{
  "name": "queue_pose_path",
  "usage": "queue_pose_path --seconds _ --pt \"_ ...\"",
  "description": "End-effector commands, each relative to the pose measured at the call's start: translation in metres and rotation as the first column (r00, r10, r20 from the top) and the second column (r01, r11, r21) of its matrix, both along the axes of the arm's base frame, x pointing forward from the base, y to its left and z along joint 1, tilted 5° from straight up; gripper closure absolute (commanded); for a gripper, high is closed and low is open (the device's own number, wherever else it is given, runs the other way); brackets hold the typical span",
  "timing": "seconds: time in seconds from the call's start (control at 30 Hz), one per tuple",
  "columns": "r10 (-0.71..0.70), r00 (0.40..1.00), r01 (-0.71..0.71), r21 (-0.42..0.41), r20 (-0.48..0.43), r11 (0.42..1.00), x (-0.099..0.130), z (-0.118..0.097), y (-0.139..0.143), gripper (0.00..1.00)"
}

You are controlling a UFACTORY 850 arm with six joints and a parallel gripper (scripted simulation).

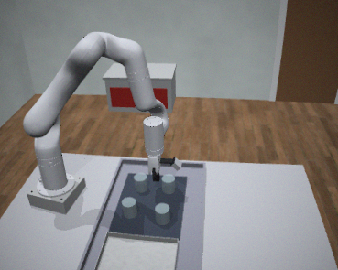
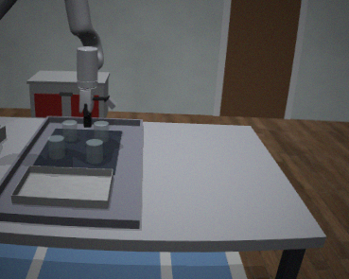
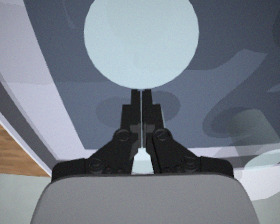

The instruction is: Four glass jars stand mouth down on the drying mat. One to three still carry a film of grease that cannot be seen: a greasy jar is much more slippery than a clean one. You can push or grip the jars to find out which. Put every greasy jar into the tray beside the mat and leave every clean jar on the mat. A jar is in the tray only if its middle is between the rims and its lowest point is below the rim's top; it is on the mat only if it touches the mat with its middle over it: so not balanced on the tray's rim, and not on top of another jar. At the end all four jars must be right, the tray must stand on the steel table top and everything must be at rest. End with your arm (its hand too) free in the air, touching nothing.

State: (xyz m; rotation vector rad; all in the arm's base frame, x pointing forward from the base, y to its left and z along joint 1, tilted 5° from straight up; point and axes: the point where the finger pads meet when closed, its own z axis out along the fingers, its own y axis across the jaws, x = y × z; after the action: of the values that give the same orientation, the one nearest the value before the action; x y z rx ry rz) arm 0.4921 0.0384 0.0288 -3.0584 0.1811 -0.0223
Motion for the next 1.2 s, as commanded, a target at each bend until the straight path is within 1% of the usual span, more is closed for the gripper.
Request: queue_pose_path --seconds 0.0,1.17 --pt "0.000 1.000 0.000 0.000 0.002 1.000 0.0014 0.0006 -0.0001 1.00" --pt "0.000 1.000 0.000 0.000 0.002 1.000 0.0054 0.0007 -0.0005 1.00"
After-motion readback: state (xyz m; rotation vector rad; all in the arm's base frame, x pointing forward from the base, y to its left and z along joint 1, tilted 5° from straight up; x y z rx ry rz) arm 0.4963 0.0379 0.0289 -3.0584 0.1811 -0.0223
